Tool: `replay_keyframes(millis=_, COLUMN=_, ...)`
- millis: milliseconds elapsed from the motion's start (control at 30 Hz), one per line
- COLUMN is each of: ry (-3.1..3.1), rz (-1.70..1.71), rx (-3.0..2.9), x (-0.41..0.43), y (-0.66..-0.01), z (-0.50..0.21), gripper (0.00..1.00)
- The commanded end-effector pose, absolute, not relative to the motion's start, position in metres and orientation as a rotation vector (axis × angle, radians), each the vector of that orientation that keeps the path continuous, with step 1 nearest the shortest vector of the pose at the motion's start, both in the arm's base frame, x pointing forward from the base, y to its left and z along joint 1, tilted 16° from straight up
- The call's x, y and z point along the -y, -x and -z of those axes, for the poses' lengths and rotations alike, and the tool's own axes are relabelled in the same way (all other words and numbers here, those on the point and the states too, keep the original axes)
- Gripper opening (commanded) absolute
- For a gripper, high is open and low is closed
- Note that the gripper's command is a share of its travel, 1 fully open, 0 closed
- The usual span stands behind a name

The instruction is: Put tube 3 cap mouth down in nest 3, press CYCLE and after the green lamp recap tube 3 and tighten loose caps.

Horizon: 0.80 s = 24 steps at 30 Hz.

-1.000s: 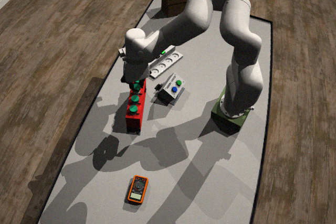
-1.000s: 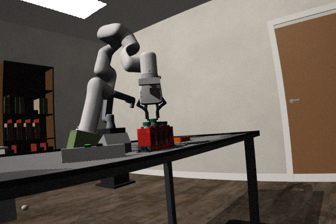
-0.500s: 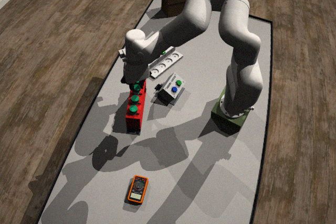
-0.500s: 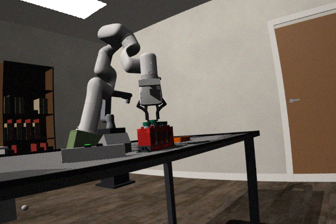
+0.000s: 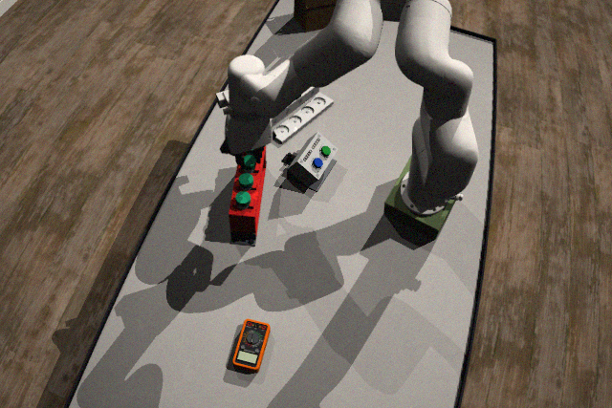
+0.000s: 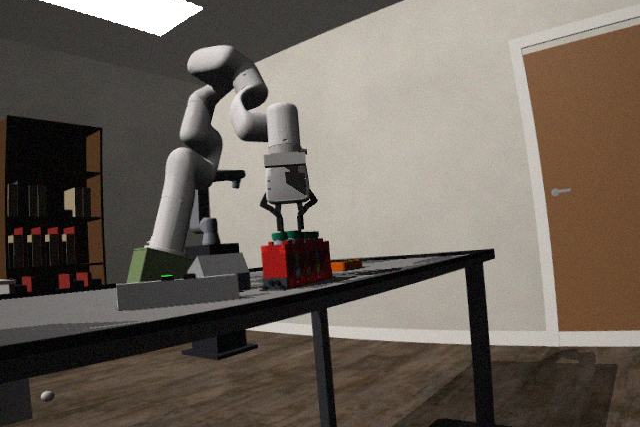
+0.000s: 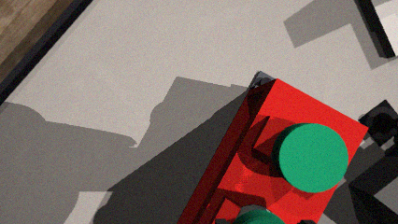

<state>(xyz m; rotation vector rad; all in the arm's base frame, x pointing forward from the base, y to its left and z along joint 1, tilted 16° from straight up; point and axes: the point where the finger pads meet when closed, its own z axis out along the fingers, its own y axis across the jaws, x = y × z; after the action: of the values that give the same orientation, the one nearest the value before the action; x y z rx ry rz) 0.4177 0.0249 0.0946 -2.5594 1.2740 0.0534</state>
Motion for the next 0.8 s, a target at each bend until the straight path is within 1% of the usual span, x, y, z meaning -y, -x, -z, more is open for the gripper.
replay_keyframes(millis=0, ry=2.557, rz=-0.048, rx=-1.274, x=-0.0243, y=-0.4192, z=-0.0959, gripper=0.00)
replay_keyframes(millis=100, ry=2.557, rz=-0.048, rx=-1.274, x=-0.0243, y=-0.4192, z=-0.0960, gripper=0.00)
replay_keyframes(millis=133, ry=2.557, rz=-0.048, rx=-1.274, x=-0.0243, y=-0.4192, z=-0.0960, gripper=0.46)
replay_keyframes(millis=767, ry=2.557, rz=-0.048, rx=-1.274, x=-0.0243, y=-0.4192, z=-0.0960, gripper=0.46)
